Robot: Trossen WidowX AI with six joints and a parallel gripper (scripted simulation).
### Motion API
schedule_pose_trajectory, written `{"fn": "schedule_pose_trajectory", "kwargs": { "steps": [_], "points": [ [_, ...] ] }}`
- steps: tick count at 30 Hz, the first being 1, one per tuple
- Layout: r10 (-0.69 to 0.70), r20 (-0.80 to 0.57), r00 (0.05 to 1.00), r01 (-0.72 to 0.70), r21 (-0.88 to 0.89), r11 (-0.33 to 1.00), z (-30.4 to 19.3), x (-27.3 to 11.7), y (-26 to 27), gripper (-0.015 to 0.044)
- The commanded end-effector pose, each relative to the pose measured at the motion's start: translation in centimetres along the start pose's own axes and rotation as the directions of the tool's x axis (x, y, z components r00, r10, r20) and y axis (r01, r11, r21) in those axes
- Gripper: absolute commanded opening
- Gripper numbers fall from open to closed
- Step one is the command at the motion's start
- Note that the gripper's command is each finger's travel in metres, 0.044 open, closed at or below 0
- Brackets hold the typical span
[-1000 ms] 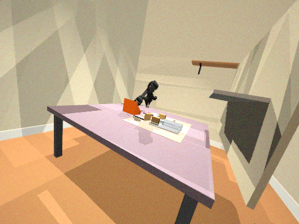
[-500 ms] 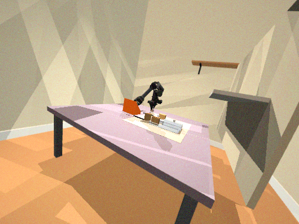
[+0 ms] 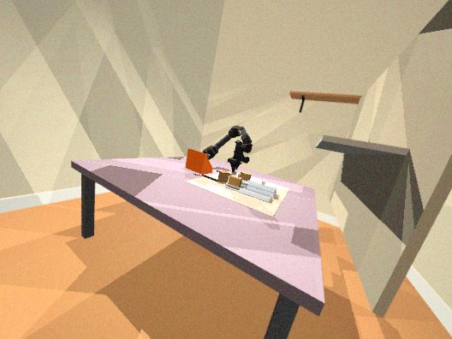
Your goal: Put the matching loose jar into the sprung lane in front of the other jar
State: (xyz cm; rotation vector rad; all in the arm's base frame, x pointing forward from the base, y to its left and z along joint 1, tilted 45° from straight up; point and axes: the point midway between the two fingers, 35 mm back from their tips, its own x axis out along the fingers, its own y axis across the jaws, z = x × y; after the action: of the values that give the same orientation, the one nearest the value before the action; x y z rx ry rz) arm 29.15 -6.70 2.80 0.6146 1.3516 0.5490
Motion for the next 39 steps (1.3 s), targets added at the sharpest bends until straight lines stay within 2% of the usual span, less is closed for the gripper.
{"fn": "schedule_pose_trajectory", "kwargs": {
  "steps": [1, 39],
  "points": [
    [0.006, -0.004, 1.0, -0.006, 0.004, 1.0, -0.1, 1.3, 0.1, 0.0],
    [0.006, -0.003, 1.0, -0.006, 0.004, 1.0, 1.3, 1.6, 0.1, 0.0]
  ]
}}
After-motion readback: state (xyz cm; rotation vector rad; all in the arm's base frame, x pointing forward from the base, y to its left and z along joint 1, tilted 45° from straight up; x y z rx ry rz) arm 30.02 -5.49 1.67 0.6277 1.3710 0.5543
